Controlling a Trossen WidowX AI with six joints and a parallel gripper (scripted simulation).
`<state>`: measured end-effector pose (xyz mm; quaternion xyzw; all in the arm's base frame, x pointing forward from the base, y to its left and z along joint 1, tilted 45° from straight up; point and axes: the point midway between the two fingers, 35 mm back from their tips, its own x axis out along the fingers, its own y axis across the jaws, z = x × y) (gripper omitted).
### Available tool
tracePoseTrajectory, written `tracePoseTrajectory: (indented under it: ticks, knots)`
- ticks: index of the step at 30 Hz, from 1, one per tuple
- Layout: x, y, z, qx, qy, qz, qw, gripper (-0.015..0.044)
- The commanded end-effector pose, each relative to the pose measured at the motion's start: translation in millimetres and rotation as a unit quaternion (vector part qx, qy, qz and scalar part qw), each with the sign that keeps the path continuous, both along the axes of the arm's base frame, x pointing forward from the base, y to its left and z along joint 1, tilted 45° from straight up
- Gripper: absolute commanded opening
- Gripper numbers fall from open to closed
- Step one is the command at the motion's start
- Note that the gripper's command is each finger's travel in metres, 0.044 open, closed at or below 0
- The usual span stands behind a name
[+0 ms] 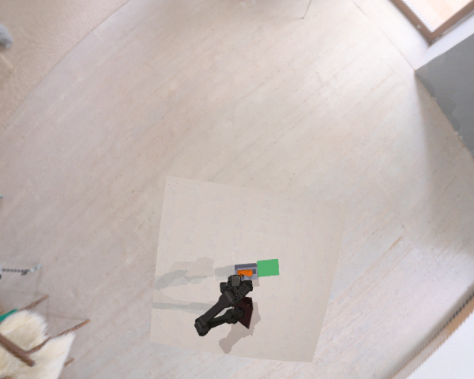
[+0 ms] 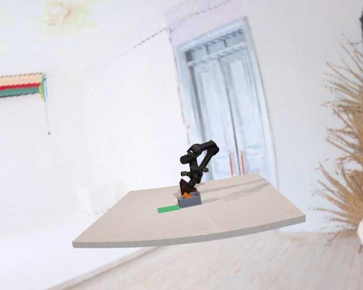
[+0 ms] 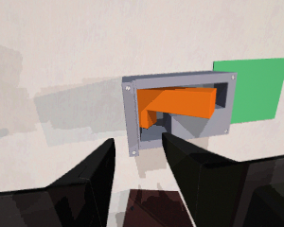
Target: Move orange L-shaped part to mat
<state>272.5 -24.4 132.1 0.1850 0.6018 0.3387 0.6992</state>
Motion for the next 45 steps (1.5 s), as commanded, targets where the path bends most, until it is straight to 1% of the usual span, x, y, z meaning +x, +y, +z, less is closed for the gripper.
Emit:
tracePoseTrajectory:
  ticks: [1, 17, 19, 21, 22, 25, 28, 30, 33, 35, 45]
  knots:
    - [0, 0, 0, 0.0, 0.001, -0.002, 1.0, 0.018]
    - [0, 0, 0, 0.0, 0.001, -0.002, 1.0, 0.018]
    - [1, -2, -1, 0.001, 0.019, -0.02, 1.0, 0.0233]
    - [4, -5, -4, 0.004, 0.058, -0.06, 0.996, 0.028]
    - [5, -8, -7, 0.005, 0.086, -0.088, 0.992, 0.028]
    - [12, -19, -15, 0.011, 0.192, -0.194, 0.962, 0.028]
    - [17, -29, -25, 0.017, 0.299, -0.301, 0.906, 0.028]
    - [21, -37, -32, 0.021, 0.366, -0.368, 0.855, 0.028]
    - [25, -48, -42, 0.025, 0.458, -0.46, 0.76, 0.028]
    - [27, -53, -47, 0.026, 0.494, -0.497, 0.713, 0.028]
    - [27, -53, -48, 0.026, 0.499, -0.501, 0.707, 0.028]
